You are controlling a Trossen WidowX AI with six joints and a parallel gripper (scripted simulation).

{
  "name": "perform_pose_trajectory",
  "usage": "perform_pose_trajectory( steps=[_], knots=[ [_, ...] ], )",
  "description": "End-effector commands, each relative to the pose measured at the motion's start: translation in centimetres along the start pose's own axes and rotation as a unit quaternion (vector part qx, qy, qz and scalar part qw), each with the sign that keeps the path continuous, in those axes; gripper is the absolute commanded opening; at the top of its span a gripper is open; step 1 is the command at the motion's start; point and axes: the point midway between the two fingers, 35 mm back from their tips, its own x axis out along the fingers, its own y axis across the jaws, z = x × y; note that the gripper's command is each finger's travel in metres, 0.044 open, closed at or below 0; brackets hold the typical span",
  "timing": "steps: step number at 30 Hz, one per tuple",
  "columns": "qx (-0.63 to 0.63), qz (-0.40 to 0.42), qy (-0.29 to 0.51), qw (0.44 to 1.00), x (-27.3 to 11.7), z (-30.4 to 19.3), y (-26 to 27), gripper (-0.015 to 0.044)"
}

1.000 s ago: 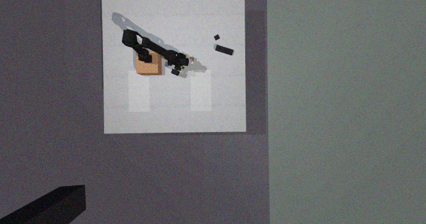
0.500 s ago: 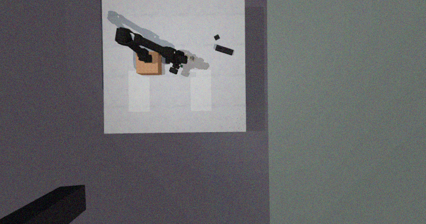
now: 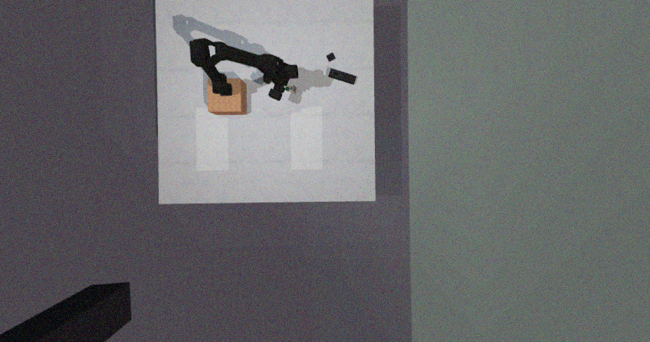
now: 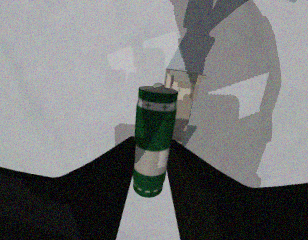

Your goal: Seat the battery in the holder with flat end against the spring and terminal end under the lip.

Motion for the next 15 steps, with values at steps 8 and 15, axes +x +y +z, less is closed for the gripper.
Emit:
perform_pose_trajectory(
  steps=[8,15],
  knots=[
    [0.007,-0.002,-0.021,1.000,0.2,-0.4,-2.9,0.0069],
    [0.006,0.000,-0.079,0.997,2.0,-0.1,-2.8,0.0069]
  ],
)
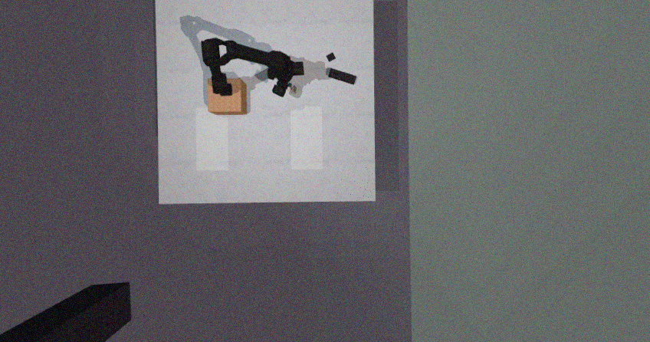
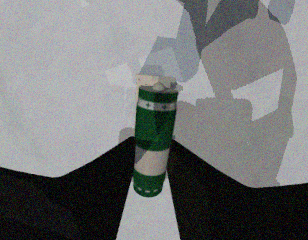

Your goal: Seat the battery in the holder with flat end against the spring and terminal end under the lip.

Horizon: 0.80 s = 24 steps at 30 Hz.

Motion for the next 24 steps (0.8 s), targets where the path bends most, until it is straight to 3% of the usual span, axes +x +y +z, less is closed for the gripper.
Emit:
perform_pose_trajectory(
  steps=[1,24],
  knots=[
    [-0.001,0.000,-0.037,0.999,1.2,0.0,0.0,0.0069],
    [-0.002,0.007,-0.115,0.993,2.9,-0.3,0.0,0.0069]
  ],
)
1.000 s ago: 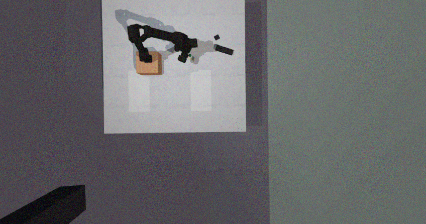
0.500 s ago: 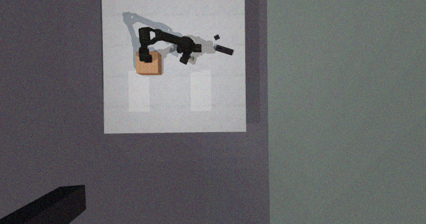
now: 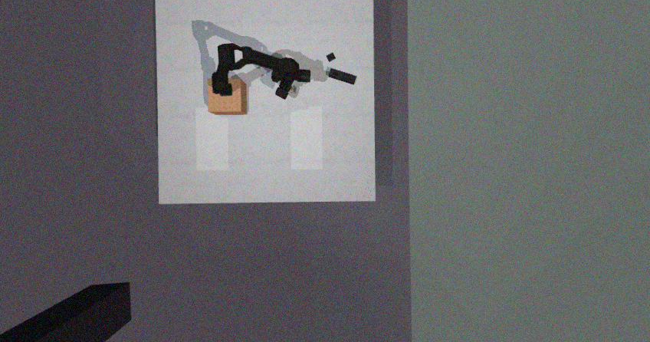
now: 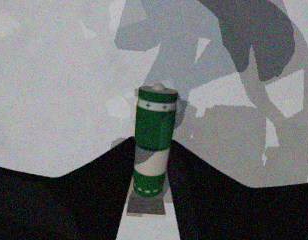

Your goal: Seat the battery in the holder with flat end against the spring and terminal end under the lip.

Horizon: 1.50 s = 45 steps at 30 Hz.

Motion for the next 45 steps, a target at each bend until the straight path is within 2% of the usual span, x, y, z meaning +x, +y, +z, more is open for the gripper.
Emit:
perform_pose_trajectory(
  steps=[1,30,45],
  knots=[
    [-0.002,-0.001,-0.016,1.000,0.2,-0.3,-0.1,0.0069],
    [-0.003,0.003,-0.105,0.995,1.1,-1.2,-0.1,0.0069],
    [-0.004,0.005,-0.106,0.994,1.1,-1.9,-0.1,0.0069]
  ],
)
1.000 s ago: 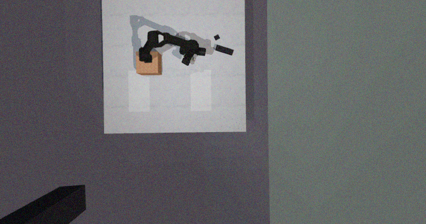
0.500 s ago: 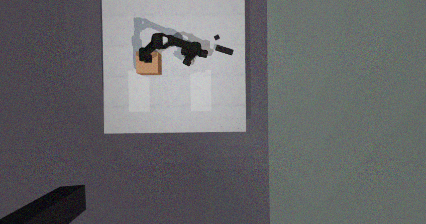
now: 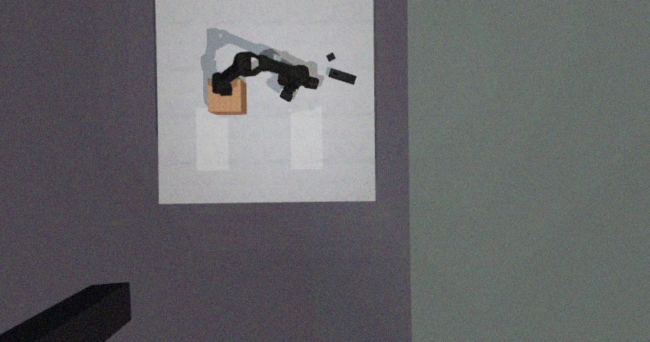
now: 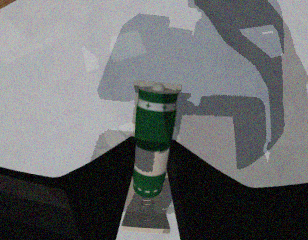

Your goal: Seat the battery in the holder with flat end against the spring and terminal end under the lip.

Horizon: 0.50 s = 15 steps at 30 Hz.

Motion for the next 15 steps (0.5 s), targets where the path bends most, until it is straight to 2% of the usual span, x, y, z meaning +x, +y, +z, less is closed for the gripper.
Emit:
perform_pose_trajectory(
  steps=[1,15],
  knots=[
    [-0.002,0.000,-0.001,1.000,0.02,-0.40,-0.06,0.0069],
    [-0.002,0.001,-0.002,1.000,-0.29,-1.09,-0.06,0.0069]
  ],
)
